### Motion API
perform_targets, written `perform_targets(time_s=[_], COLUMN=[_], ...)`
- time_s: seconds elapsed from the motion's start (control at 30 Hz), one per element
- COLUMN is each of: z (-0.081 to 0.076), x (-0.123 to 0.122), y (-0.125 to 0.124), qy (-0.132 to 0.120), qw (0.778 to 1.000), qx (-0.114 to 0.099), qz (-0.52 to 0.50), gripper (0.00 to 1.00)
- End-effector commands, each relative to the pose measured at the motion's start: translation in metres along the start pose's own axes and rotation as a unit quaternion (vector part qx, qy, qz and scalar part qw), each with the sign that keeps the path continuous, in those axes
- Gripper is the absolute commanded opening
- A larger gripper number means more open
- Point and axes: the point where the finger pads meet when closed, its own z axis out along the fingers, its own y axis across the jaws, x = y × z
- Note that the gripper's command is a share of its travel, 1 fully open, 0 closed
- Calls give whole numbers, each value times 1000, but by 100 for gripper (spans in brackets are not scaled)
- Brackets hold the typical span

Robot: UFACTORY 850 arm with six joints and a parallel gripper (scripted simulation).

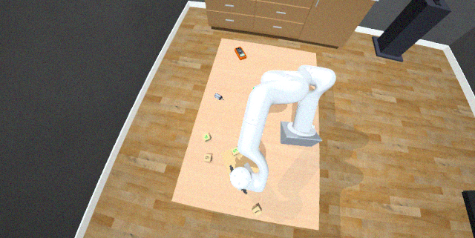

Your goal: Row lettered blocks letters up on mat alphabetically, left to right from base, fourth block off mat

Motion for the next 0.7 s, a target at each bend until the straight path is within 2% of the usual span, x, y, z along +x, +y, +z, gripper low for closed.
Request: perform_targets(time_s=[0.0,0.07,0.1,0.57,0.63,0.67], z=[-2,-2,-3,-4,-4,-4], x=[-5,-5,-6,-10,-10,-10], y=[17,17,27,72,72,82], qy=[-2,-2,-2,-2,-2,-1], qw=[998,998,994,961,961,949], qx=[3,3,2,0,0,0], qz=[70,70,107,278,278,314], gripper=[100,100,100,100,100,100])
